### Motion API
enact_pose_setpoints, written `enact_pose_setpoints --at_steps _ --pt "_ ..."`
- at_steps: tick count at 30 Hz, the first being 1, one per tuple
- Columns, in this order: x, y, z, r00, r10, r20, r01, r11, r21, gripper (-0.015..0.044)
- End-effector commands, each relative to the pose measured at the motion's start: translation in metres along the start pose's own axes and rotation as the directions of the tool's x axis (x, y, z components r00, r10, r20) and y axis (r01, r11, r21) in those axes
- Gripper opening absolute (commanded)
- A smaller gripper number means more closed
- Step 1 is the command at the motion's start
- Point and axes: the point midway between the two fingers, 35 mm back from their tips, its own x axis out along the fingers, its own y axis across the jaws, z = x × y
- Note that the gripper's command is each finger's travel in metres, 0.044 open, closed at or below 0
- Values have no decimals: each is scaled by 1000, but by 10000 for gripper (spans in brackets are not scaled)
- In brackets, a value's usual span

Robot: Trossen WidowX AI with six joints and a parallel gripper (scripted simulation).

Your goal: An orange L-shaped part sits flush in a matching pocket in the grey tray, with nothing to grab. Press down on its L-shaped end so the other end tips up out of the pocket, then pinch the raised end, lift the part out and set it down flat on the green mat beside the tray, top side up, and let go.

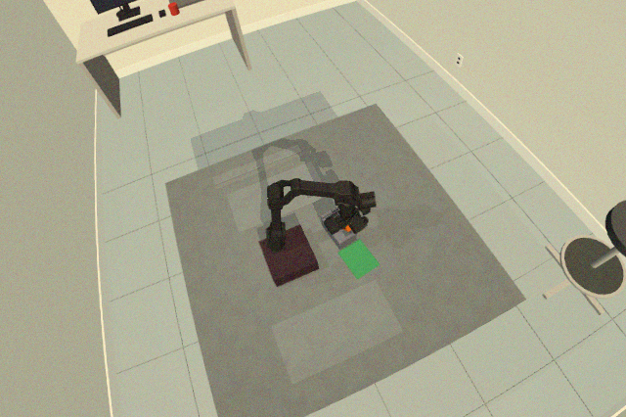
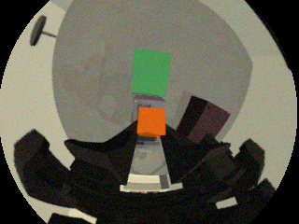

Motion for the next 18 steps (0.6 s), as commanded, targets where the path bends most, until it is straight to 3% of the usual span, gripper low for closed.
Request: enact_pose_setpoints --at_steps 1,18 --pt "-1 1 16 1000 9 2 -9 1000 -4 0" --pt "-2 -5 104 1000 8 9 -8 1000 -4 0"
